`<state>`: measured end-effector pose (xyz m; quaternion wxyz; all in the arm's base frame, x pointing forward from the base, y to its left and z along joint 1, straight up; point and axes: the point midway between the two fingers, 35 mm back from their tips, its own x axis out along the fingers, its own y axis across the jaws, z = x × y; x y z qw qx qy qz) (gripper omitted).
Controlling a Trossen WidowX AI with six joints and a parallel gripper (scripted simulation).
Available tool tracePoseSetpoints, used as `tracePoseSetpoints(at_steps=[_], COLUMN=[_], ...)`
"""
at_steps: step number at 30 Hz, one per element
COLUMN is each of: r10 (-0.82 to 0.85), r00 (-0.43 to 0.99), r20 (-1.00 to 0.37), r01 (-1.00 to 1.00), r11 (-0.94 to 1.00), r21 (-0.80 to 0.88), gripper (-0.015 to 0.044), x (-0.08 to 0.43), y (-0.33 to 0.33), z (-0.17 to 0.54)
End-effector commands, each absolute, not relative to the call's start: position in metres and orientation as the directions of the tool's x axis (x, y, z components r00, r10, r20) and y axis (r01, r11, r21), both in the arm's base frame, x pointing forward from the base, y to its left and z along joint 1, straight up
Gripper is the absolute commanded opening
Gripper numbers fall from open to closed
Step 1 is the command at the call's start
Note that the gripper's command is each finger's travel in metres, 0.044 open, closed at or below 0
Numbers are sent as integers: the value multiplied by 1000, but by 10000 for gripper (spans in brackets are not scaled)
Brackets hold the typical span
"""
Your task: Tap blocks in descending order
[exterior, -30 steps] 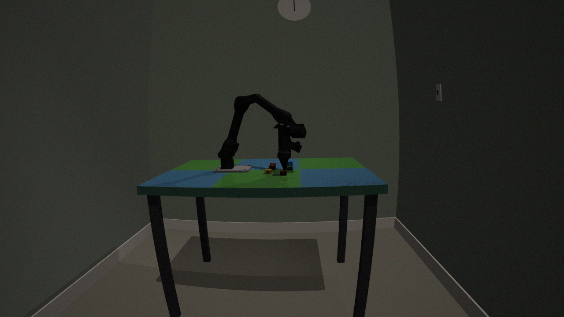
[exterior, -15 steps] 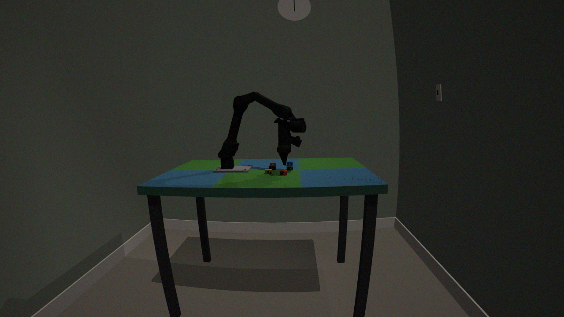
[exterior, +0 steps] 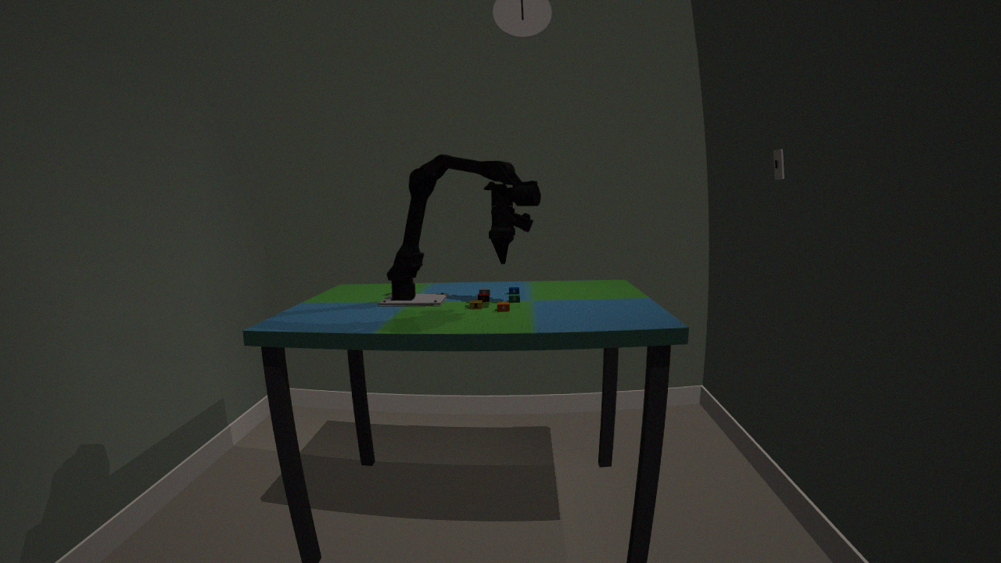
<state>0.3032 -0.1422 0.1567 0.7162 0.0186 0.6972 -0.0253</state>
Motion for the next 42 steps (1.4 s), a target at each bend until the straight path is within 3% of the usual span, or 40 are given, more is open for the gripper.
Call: tracePoseSetpoints(at_steps=[1, 7, 13, 20, 42], r10=[-4, 1, 1, 1, 1], r00=[26, 23, 23, 23, 23], r20=[-1000, -1000, -1000, -1000, -1000], r01=[42, 42, 42, 42, 42], r11=[999, 999, 999, 999, 999], r21=[-3, 2, 2, 2, 2], gripper=[20, 20, 20, 20, 20], x=[285, 242, 242, 244, 244], y=[-79, -13, -13, -13, -13], z=[162, 155, 153, 76, 48])
